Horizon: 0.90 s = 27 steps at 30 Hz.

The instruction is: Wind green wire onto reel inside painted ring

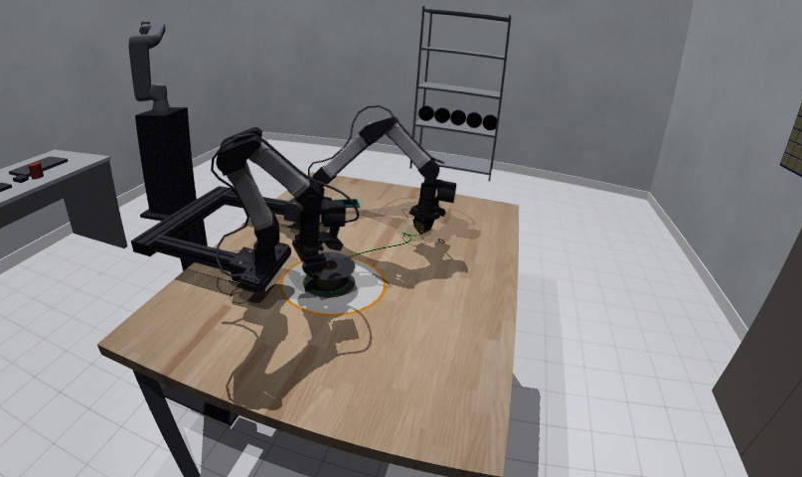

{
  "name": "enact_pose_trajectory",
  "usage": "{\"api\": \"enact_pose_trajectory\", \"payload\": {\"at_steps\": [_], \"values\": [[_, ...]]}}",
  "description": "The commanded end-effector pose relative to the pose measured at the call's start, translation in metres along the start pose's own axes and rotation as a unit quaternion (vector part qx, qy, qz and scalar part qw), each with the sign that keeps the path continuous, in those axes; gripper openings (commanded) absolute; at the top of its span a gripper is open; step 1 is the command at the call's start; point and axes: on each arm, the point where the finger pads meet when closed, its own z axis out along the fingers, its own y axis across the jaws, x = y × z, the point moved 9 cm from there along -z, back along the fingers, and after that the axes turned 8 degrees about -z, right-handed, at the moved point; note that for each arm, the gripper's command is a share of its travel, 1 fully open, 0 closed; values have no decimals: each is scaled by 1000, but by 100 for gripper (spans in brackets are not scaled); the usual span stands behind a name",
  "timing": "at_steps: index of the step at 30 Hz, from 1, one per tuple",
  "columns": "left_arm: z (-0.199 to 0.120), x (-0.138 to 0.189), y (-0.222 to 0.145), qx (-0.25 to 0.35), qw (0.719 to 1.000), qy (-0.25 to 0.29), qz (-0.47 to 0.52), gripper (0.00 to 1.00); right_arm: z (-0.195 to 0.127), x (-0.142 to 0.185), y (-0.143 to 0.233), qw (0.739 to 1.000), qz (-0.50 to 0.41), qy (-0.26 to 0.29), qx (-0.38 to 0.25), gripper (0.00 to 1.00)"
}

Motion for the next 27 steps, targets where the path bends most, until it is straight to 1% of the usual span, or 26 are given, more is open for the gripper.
{"api": "enact_pose_trajectory", "payload": {"at_steps": [1, 3, 4, 9, 11, 14, 18, 20, 21, 24, 27], "values": [[-10, -2, -6, 18, 1000, -13, 0, 0, -5, -9, 30, 985, 172, -12, 18, 81], [-10, -2, -6, 18, 1000, -13, 0, 0, -5, -9, 30, 985, 172, -12, 18, 81], [-10, -2, -5, 18, 1000, -13, 0, 0, -4, -10, 32, 975, 220, -19, 13, 81], [-8, -1, -4, 18, 1000, -13, 0, 0, 0, -20, 33, 942, 333, -24, 8, 81], [-7, -1, -3, 18, 1000, -13, 0, 0, 1, -22, 30, 923, 385, -25, 5, 81], [-6, 0, -2, 18, 1000, -13, 0, 0, 2, -25, 24, 886, 463, -23, 1, 81], [-7, -1, -2, 18, 1000, -13, 1, 0, 0, -29, 17, 823, 568, -16, -3, 81], [-7, -1, -2, 18, 1000, -13, 1, 0, 0, -29, 17, 823, 568, -16, -3, 81], [-7, -1, -2, 18, 1000, -13, 1, 0, -1, -30, 17, 777, 629, -17, 0, 81], [-8, -1, -2, 18, 1000, -13, 1, 0, -2, -31, 17, 722, 692, -22, 4, 81], [-9, -1, -2, 18, 1000, -13, 1, 0, -3, -32, 19, 660, 751, -30, 14, 81]]}}
